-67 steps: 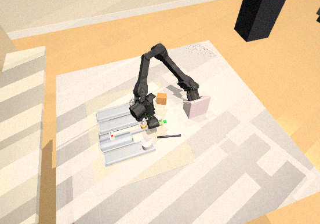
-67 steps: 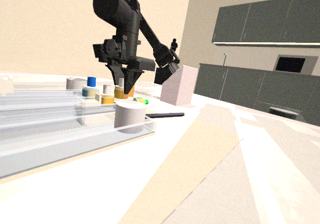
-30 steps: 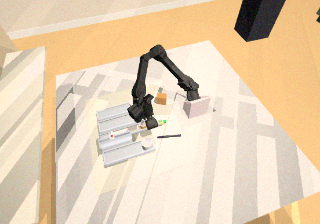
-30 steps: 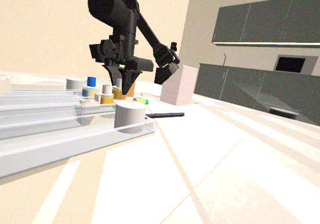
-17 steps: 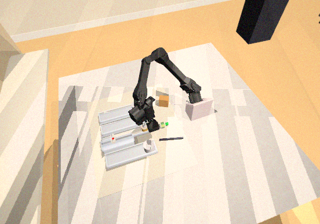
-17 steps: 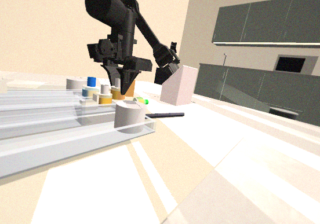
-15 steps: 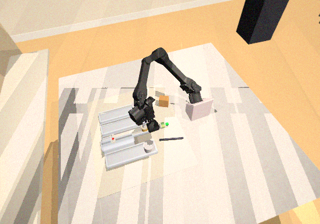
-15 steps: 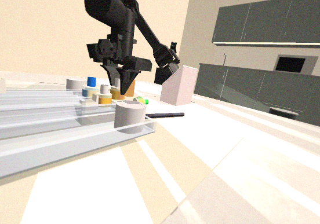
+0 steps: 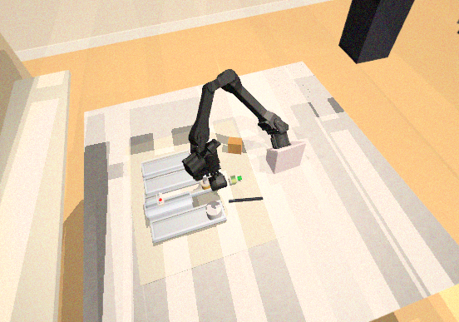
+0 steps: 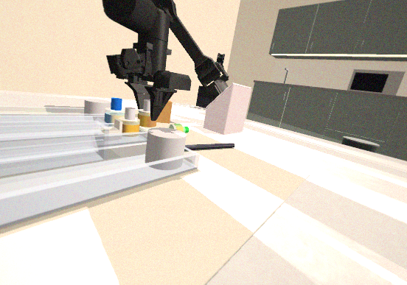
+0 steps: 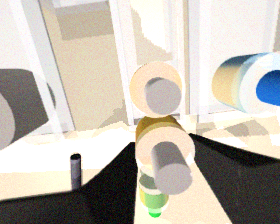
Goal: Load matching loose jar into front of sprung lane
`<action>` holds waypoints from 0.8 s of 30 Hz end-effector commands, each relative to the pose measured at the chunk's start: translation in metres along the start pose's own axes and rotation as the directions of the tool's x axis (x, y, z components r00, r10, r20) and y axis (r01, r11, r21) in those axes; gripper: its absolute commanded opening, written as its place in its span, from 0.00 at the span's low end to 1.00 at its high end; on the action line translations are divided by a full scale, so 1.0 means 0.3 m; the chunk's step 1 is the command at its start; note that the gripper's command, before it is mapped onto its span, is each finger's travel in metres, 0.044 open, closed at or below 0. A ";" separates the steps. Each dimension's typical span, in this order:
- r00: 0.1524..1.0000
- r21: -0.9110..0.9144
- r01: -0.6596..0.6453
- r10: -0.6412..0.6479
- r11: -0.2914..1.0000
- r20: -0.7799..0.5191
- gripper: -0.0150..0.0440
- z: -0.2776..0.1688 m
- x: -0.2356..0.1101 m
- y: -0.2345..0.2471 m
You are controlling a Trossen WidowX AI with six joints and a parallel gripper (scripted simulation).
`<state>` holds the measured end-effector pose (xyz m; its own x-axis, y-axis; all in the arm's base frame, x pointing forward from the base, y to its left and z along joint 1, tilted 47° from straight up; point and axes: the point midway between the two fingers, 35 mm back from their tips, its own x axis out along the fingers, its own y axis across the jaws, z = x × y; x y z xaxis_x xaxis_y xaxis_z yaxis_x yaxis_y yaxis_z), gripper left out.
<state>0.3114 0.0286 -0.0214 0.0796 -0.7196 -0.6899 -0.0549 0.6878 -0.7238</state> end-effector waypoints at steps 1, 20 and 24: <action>1.000 0.025 0.000 0.000 1.000 0.029 0.25 0.043 -0.011 -0.005; 1.000 0.025 0.000 0.000 1.000 0.029 0.25 0.069 -0.017 -0.008; 1.000 0.025 0.000 0.000 1.000 0.029 0.25 0.074 -0.018 -0.008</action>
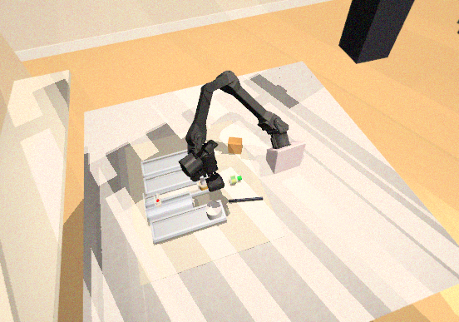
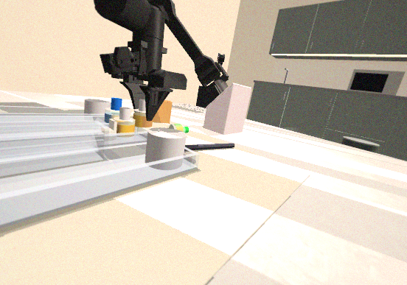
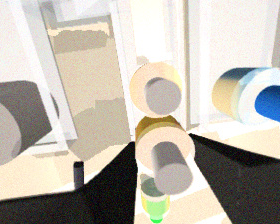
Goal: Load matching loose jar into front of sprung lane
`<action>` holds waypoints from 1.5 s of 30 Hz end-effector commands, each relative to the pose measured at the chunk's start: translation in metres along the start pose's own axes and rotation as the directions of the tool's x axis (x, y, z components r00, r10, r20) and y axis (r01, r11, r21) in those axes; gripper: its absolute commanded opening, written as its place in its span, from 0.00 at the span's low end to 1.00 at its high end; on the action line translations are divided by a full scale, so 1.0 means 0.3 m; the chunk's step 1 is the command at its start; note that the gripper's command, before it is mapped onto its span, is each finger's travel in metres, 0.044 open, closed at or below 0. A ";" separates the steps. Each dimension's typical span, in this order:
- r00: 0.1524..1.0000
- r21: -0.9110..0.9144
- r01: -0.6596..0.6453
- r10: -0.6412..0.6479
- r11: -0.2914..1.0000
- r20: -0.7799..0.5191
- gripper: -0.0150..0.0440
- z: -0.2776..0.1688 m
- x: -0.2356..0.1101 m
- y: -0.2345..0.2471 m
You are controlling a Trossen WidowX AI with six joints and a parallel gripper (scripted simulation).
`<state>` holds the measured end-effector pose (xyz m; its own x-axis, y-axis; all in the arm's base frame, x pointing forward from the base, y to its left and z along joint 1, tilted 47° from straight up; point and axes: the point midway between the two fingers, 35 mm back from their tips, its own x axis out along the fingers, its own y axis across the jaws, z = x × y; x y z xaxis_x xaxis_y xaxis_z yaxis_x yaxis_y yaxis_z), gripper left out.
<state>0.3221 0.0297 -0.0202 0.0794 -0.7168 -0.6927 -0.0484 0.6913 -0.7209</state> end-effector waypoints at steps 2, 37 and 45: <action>1.000 0.018 0.004 -0.004 1.000 0.029 0.25 0.041 -0.017 -0.006; 1.000 0.019 0.004 -0.004 1.000 0.029 0.25 0.078 -0.027 -0.011; 1.000 0.019 0.004 -0.004 1.000 0.029 0.25 0.078 -0.026 -0.011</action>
